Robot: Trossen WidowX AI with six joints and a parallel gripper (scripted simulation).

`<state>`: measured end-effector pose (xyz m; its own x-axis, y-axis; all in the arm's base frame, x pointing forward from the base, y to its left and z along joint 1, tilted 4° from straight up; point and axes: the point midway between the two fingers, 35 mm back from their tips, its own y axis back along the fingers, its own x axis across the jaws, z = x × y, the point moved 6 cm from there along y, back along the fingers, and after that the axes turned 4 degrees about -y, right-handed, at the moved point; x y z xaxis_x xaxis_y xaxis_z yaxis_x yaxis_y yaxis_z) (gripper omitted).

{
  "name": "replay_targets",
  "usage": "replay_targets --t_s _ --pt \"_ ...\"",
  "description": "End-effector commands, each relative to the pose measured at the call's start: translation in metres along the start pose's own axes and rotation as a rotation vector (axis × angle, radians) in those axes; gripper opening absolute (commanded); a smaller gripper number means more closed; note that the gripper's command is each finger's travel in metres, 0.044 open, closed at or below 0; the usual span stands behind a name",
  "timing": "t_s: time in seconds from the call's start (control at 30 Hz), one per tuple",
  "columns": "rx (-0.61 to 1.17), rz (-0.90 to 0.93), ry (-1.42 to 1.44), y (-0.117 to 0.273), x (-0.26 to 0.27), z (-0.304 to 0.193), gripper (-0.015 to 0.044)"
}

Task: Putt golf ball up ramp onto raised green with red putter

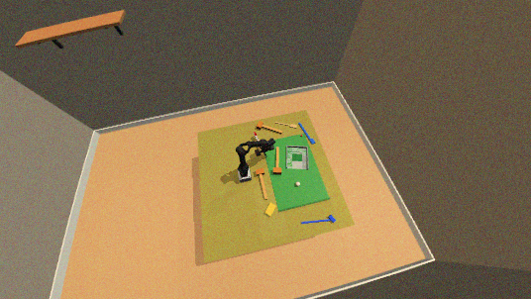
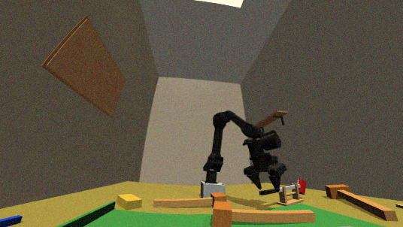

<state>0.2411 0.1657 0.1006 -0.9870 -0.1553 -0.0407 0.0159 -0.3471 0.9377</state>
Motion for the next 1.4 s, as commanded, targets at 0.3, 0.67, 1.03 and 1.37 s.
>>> replay_targets --t_s 0.3,0.67,1.03,1.37 --pt "0.006 0.01 -0.008 -0.019 0.003 -0.006 0.044" --pt "0.006 0.011 -0.009 -0.036 0.003 -0.011 0.044" --pt "0.002 0.009 -0.003 -0.034 0.002 -0.01 0.0256" --pt "0.002 0.009 -0.003 -0.034 0.002 -0.01 0.0013"
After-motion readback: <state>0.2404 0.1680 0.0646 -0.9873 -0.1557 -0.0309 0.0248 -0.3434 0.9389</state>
